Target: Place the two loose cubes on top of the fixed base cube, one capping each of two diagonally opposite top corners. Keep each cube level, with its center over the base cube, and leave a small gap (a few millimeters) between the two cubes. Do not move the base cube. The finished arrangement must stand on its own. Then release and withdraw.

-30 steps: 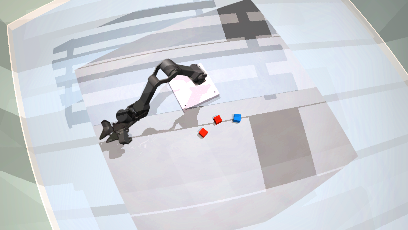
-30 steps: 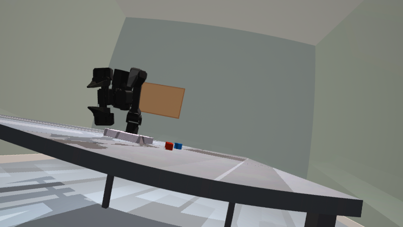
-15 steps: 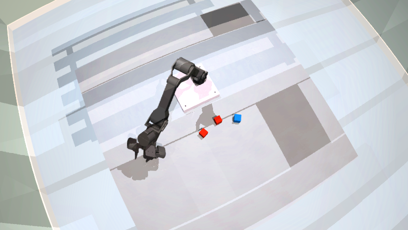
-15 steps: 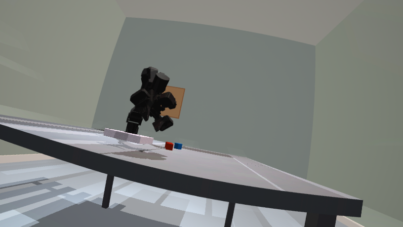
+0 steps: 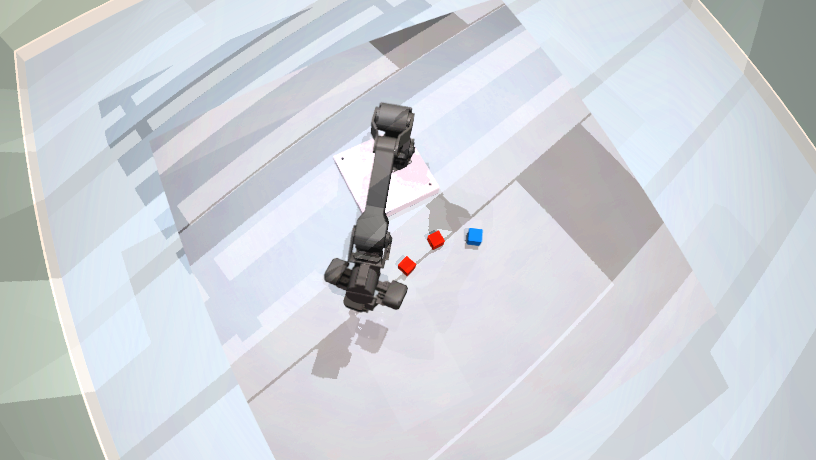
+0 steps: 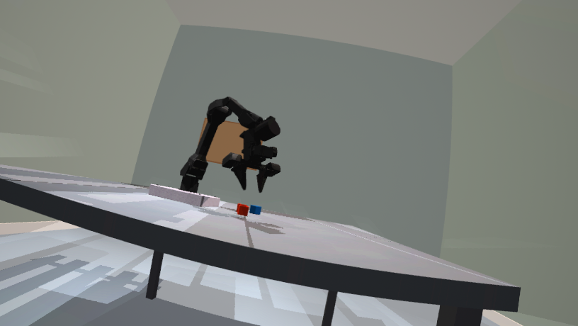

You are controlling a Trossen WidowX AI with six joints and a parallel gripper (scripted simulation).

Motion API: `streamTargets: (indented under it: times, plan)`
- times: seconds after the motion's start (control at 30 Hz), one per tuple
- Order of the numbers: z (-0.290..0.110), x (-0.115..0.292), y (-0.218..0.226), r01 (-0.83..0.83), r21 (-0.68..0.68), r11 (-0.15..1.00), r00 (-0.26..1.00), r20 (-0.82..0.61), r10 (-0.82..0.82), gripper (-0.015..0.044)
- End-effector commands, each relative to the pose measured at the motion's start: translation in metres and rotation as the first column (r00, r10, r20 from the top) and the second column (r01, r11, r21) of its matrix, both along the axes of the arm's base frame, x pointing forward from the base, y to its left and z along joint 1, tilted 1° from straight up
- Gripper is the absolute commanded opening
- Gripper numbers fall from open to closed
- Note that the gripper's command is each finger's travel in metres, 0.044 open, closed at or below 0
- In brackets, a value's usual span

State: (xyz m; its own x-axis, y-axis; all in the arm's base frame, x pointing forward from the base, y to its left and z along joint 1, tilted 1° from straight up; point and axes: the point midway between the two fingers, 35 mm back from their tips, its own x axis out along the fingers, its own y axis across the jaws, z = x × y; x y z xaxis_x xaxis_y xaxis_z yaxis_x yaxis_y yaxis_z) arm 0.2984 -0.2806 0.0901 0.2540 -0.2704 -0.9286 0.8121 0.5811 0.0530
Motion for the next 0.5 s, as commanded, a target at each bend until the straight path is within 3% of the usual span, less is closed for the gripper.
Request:
streamTargets:
  times: [0.0,0.2,0.47]
  plan:
    - [0.018,-0.005,0.072,0.163,0.183,0.97,0.986,-0.073,-0.152,0.0265]
    - [0.035,-0.027,0.138,0.344,0.28,0.896,0.931,-0.225,-0.288,0.0265]
    - [0.037,-0.029,0.142,0.357,0.282,0.89,0.926,-0.236,-0.296,0.0265]
